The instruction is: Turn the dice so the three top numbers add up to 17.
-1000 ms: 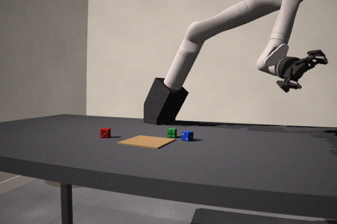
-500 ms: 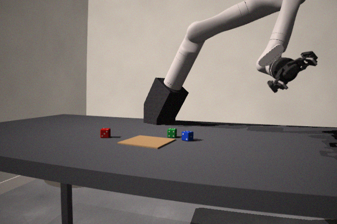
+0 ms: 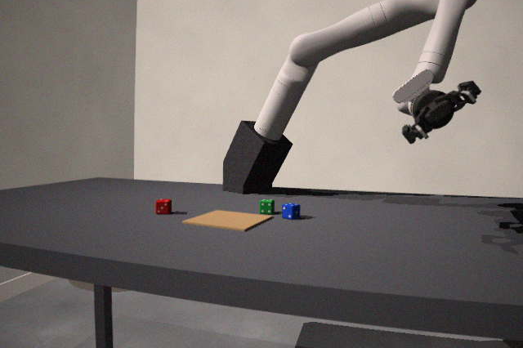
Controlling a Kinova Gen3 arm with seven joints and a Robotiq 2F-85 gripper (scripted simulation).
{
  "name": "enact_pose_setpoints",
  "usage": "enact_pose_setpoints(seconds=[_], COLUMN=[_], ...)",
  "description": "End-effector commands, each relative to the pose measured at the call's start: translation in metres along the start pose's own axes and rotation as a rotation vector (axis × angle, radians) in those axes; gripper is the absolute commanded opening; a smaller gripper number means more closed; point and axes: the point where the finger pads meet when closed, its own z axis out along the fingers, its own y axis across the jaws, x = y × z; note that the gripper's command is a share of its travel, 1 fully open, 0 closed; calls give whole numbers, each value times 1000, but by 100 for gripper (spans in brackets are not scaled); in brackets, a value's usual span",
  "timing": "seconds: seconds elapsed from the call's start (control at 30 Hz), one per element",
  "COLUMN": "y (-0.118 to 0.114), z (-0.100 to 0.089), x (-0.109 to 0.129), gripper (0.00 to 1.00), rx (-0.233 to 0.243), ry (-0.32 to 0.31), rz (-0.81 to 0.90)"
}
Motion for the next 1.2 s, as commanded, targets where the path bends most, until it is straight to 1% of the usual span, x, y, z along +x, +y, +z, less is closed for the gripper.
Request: enact_pose_setpoints(seconds=[0.0, 0.13, 0.17, 0.47, 0.5, 0.7, 0.73, 1.03, 1.07, 1.17], y=[5, 5, 18, 18, 30, 30, 44, 44, 57, 57], z=[5, 5, 11, 11, 17, 17, 22, 22, 27, 27], x=[6, 6, 17, 17, 28, 28, 39, 39, 51, 51], gripper=[100, 100, 100, 100, 100, 100, 100, 100, 100, 100], rx=[-11, -11, -45, -45, -80, -80, -117, -117, -155, -155], ry=[17, 17, 49, 49, 80, 80, 112, 112, 144, 144], rz=[-7, -7, -26, -26, -46, -46, -65, -65, -84, -84])
